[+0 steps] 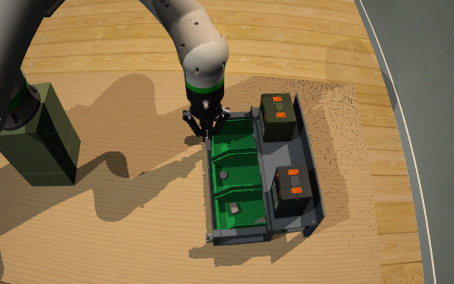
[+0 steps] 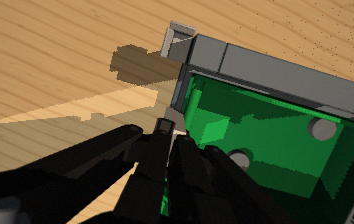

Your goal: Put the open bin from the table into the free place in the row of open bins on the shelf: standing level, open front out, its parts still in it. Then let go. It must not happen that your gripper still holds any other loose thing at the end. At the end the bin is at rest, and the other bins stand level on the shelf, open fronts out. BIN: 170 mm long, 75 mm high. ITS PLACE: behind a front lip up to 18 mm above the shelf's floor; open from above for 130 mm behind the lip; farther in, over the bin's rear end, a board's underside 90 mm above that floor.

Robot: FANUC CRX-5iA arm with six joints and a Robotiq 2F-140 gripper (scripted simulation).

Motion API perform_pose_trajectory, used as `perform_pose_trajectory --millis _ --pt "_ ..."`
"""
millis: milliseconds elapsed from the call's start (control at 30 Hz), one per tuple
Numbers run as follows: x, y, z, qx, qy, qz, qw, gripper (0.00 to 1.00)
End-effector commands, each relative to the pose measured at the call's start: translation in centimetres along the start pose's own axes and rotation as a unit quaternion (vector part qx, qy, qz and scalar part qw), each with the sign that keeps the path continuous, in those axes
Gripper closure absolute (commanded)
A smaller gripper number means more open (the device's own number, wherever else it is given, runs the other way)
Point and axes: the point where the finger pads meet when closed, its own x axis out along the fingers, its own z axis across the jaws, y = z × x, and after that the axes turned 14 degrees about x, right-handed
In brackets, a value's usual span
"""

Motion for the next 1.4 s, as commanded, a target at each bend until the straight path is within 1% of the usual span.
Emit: perform_pose_trajectory --millis 0,733,1167,1367 --pt "0.0 0.0 0.0 0.000 0.000 0.000 1.000 1.00" --pt "-1.8 -0.4 -1.7 0.000 0.000 0.000 1.000 1.00" --pt "-2.1 -0.5 -1.9 0.000 0.000 0.000 1.000 1.00" --pt "-3.1 -0.5 -1.9 0.000 0.000 0.000 1.000 1.00"
